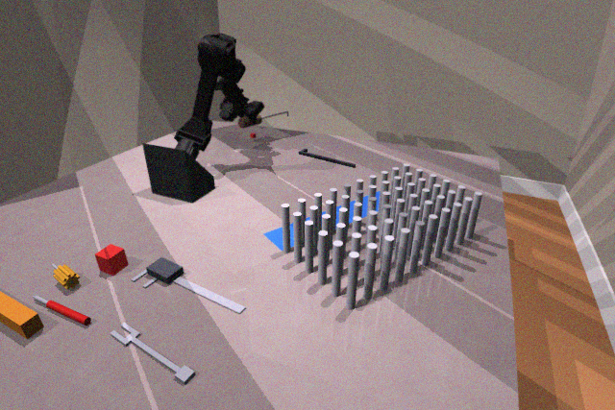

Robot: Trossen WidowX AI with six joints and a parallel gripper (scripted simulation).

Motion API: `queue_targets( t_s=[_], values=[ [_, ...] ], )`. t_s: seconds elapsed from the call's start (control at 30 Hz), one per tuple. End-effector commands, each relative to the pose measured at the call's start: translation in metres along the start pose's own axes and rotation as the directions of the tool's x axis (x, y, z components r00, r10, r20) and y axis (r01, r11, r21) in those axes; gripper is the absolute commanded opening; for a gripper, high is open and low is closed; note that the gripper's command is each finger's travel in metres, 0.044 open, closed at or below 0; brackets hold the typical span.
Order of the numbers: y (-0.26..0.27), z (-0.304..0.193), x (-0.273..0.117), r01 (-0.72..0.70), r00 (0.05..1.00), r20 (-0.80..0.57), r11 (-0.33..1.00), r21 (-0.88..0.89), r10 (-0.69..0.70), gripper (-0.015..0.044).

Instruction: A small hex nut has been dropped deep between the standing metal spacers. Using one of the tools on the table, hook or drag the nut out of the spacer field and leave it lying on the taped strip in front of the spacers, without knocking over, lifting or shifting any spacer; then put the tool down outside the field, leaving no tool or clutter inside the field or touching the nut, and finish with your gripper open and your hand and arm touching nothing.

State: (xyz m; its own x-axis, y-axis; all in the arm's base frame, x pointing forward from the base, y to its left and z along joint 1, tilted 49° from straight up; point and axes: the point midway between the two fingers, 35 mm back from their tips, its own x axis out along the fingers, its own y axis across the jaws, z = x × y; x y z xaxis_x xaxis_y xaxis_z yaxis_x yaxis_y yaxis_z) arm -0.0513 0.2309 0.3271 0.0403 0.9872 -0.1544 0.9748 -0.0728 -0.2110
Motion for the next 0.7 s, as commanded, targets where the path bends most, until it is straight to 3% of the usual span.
queue_targets(
  t_s=[0.0, 0.67],
  values=[
    [0.001, -0.01, -0.015, -0.003, 1.0, -0.006, 1.0, 0.011, 0.003, 0.0],
    [0.031, -0.047, -0.074, 0.0, 1.0, -0.022, 1.0, 0.005, 0.0, 0.0]
  ],
)
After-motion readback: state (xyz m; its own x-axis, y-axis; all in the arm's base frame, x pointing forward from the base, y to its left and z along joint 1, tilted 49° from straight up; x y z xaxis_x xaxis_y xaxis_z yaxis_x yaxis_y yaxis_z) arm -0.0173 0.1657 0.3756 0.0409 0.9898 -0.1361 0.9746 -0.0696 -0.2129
